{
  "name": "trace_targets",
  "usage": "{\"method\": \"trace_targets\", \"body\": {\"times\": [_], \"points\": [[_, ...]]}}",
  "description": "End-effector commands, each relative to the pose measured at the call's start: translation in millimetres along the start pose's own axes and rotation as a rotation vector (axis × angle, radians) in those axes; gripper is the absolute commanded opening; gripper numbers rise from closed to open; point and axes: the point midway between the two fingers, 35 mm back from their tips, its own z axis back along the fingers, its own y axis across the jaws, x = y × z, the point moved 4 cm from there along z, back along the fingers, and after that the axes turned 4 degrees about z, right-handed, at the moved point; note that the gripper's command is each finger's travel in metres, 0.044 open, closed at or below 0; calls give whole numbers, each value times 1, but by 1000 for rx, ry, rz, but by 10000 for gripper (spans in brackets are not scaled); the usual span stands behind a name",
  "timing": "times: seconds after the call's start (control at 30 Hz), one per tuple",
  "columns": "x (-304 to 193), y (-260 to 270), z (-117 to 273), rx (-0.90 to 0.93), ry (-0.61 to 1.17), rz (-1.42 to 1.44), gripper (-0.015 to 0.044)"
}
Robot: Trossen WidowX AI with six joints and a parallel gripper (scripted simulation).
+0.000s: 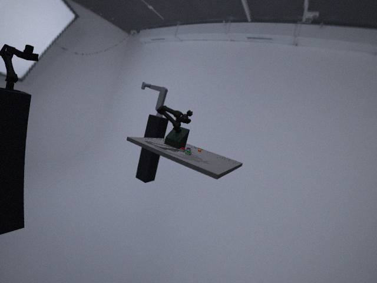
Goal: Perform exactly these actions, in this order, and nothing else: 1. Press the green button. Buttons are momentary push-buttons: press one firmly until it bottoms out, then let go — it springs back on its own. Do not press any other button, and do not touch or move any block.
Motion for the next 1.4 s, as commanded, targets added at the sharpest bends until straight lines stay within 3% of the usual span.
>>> {"method": "trace_targets", "body": {"times": [0.0,0.33,0.7,1.0,1.37], "points": [[2,0,0,-11,-13,8,400],[110,14,50,-723,-544,378,400],[176,35,115,-1371,-715,537,400],[220,65,174,-2014,-692,537,400],[221,66,175,-2033,-689,534,400]]}}
